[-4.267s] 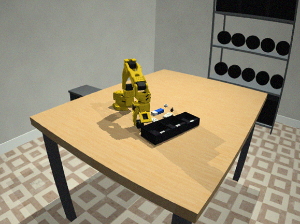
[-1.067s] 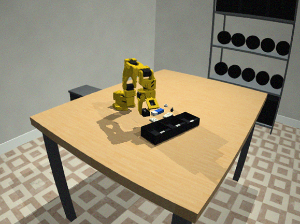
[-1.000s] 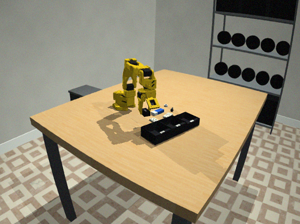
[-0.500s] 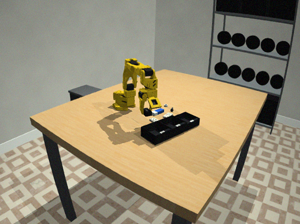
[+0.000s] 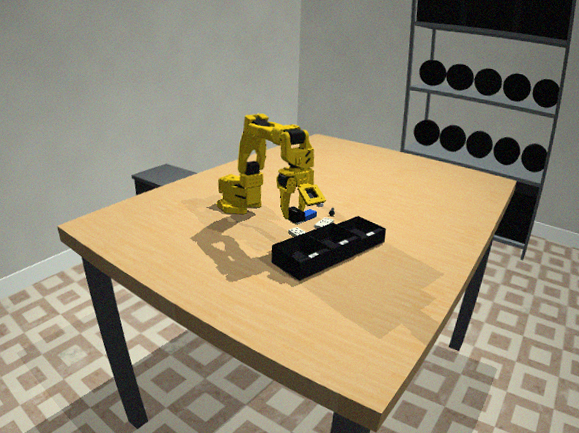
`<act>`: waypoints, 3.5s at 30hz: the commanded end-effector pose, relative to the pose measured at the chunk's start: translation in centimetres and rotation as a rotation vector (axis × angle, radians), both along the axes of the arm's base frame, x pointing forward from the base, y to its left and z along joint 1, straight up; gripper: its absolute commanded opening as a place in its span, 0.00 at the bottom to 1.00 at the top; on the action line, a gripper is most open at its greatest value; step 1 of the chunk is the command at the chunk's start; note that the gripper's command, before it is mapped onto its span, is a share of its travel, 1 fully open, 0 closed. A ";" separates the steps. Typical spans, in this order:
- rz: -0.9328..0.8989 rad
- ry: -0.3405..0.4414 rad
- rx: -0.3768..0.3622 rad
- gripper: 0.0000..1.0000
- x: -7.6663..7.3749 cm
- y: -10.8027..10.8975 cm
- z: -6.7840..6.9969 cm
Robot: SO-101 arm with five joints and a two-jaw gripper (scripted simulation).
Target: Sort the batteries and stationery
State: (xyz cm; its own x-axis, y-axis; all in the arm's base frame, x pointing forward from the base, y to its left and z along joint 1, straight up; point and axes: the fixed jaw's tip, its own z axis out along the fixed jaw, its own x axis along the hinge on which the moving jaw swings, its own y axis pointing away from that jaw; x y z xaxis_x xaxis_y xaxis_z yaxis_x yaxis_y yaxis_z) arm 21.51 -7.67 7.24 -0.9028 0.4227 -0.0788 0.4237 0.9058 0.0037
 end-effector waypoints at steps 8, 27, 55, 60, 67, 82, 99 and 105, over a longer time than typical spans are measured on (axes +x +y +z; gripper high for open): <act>0.023 -0.060 -0.021 0.00 1.2 0.3 1.3; 0.084 -0.095 -0.033 0.00 2.8 1.0 1.3; 0.166 -0.143 -0.048 0.00 5.1 2.1 1.3; 0.186 -0.154 -0.051 0.00 5.6 2.4 1.4; 0.227 -0.178 -0.059 0.00 6.7 3.0 1.3; 0.240 -0.186 -0.061 0.00 7.0 3.2 1.3; 0.257 -0.225 -0.071 0.00 7.3 3.6 2.4; 0.257 -0.225 -0.071 0.00 7.3 3.6 2.4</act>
